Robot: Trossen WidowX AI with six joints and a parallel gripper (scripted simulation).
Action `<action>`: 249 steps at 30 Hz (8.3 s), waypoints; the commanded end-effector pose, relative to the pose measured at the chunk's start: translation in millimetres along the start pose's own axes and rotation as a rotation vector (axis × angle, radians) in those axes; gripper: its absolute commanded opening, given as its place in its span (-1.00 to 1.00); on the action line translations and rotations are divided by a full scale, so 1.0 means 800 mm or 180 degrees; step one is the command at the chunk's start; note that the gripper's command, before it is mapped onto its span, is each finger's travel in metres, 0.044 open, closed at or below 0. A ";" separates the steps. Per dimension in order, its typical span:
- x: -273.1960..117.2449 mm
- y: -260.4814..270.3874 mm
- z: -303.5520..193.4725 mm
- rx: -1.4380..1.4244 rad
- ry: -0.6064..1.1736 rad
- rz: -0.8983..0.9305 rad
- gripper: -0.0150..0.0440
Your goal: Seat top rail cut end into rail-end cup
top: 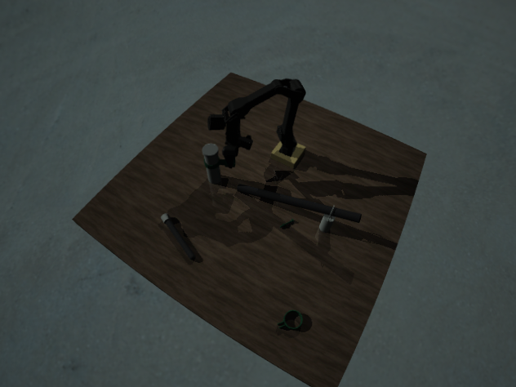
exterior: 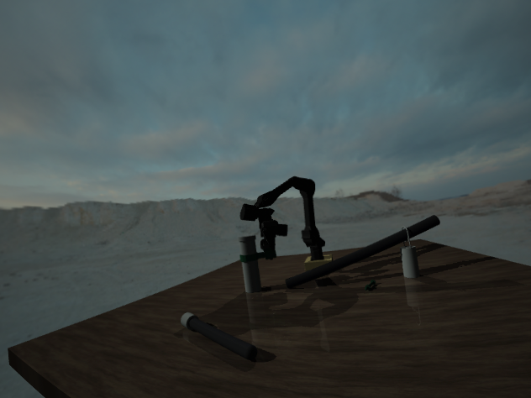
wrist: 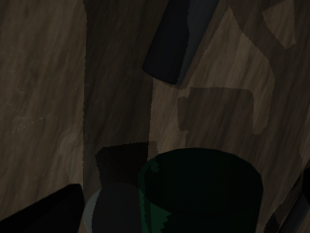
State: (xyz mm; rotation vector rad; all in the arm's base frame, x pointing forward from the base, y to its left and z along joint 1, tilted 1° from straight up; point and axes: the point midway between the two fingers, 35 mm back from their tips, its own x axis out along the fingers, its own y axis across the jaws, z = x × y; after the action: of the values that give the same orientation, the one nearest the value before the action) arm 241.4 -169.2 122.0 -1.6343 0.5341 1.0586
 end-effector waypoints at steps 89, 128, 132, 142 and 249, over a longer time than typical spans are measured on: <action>0.057 -0.040 -0.005 0.1185 0.0646 -0.0001 -0.49; 0.031 -0.071 0.029 0.1144 0.0609 -0.0001 1.00; 0.022 -0.081 0.042 0.1156 0.0614 -0.0005 1.00; 0.004 -0.120 0.082 0.2721 0.0560 -0.0135 1.00; 0.132 -0.086 0.200 0.1287 0.0249 0.1609 1.00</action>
State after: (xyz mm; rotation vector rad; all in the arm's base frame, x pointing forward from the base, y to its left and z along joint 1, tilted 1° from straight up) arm 290.5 20.2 69.7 -1.2071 1.1702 1.1481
